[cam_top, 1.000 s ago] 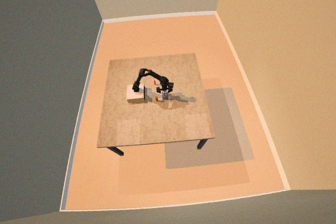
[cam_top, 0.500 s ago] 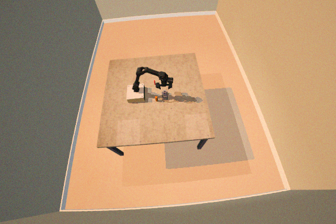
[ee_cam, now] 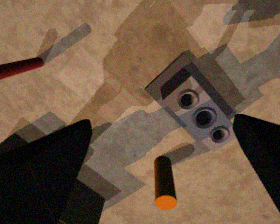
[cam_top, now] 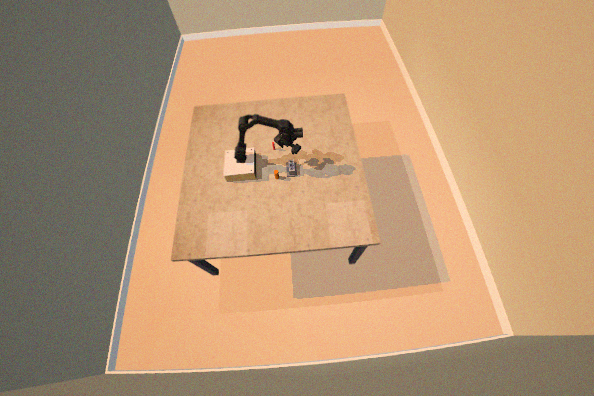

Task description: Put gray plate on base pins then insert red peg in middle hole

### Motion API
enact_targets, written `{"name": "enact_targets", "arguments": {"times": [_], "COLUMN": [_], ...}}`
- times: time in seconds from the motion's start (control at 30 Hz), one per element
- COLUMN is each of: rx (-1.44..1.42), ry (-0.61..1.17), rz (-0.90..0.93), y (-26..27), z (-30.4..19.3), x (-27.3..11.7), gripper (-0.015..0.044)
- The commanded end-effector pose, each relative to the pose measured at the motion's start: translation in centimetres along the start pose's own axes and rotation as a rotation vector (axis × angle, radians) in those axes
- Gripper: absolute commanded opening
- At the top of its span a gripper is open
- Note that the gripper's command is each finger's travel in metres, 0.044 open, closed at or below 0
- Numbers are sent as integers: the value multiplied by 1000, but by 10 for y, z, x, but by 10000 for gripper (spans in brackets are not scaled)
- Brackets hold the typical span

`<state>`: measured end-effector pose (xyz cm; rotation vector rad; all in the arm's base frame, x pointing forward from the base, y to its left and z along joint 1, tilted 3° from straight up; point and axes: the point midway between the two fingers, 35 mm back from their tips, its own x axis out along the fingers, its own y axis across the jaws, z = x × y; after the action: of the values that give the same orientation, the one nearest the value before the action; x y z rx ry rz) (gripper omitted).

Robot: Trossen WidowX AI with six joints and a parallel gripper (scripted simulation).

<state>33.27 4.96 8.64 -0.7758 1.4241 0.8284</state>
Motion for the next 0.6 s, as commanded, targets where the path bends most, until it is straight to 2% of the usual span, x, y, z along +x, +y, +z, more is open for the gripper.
{"name": "enact_targets", "arguments": {"times": [0.0, 0.57], "rx": [662, 1358], "ry": [-22, -4], "rz": [19, 16], "y": [67, 124], "z": [23, 28], "x": [0, 2], "gripper": [440, 440]}}
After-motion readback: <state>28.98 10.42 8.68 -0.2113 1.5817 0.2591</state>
